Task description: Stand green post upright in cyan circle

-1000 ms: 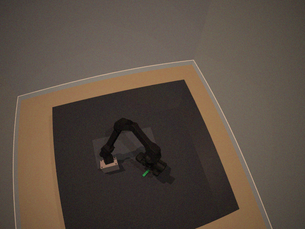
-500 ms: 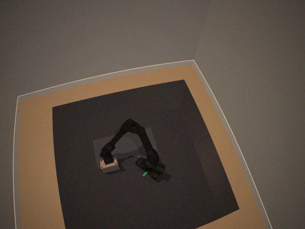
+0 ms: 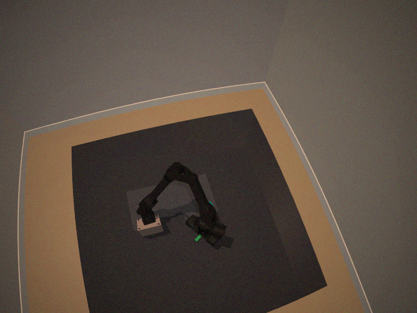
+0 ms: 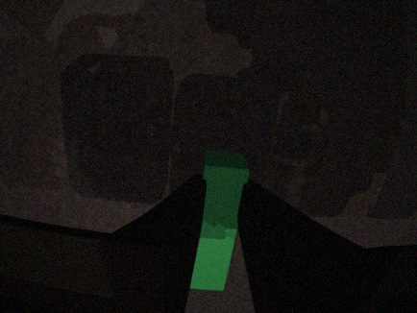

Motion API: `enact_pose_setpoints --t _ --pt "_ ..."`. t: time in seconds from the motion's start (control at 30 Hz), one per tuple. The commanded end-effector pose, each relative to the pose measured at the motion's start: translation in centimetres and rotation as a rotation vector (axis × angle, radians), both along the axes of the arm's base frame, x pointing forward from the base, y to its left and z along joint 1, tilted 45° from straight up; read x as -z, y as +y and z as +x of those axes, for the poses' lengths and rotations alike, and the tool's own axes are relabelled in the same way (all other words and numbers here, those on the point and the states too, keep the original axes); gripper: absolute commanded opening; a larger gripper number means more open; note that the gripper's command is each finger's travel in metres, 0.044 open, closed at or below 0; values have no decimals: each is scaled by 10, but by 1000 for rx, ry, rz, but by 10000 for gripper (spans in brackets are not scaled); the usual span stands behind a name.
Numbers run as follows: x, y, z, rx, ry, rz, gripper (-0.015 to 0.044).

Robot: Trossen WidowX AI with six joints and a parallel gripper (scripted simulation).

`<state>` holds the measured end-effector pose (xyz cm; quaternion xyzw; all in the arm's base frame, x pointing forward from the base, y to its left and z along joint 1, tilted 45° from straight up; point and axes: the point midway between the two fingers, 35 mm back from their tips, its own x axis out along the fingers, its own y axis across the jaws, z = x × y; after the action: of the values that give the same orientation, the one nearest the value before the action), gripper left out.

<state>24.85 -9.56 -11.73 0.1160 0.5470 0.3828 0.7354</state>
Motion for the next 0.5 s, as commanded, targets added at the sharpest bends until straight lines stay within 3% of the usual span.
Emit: enact_pose_setpoints --t 0.0,0.47 --pt "-4 -5 1 6 1 1 23" --pt "-33 -38 0 7 2 -4 23"
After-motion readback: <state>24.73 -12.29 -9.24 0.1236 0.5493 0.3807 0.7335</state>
